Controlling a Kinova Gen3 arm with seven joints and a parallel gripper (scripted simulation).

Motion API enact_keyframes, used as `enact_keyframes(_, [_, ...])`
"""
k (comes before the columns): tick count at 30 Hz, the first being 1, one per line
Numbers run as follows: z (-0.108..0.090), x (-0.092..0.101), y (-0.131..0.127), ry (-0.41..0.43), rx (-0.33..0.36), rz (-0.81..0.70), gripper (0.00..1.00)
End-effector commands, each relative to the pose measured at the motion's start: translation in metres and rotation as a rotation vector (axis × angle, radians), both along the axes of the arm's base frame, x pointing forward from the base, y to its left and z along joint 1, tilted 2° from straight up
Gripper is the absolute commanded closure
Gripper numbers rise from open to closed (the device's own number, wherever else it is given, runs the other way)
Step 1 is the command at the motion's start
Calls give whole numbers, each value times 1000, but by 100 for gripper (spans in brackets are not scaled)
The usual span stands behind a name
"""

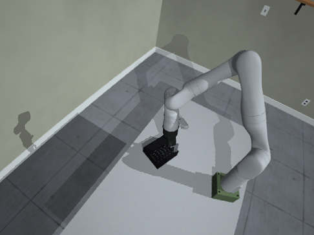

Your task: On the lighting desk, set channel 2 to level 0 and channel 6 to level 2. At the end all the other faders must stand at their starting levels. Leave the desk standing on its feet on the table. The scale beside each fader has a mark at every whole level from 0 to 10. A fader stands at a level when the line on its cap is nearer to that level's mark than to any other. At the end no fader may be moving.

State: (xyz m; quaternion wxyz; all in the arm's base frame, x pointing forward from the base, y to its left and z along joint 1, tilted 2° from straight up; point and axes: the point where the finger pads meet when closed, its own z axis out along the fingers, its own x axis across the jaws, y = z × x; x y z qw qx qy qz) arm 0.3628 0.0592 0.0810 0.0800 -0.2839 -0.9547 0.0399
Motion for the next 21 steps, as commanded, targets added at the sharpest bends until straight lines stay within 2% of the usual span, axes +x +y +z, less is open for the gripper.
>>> enact_keyframes(1, [7, 8, 5, -38, -19, -93, 0])
enact_keyframes(13, [26, 33, 9, -136, -62, -495, 0])
enact_keyframes(21, [33, 43, 11, -172, -67, -637, 0])
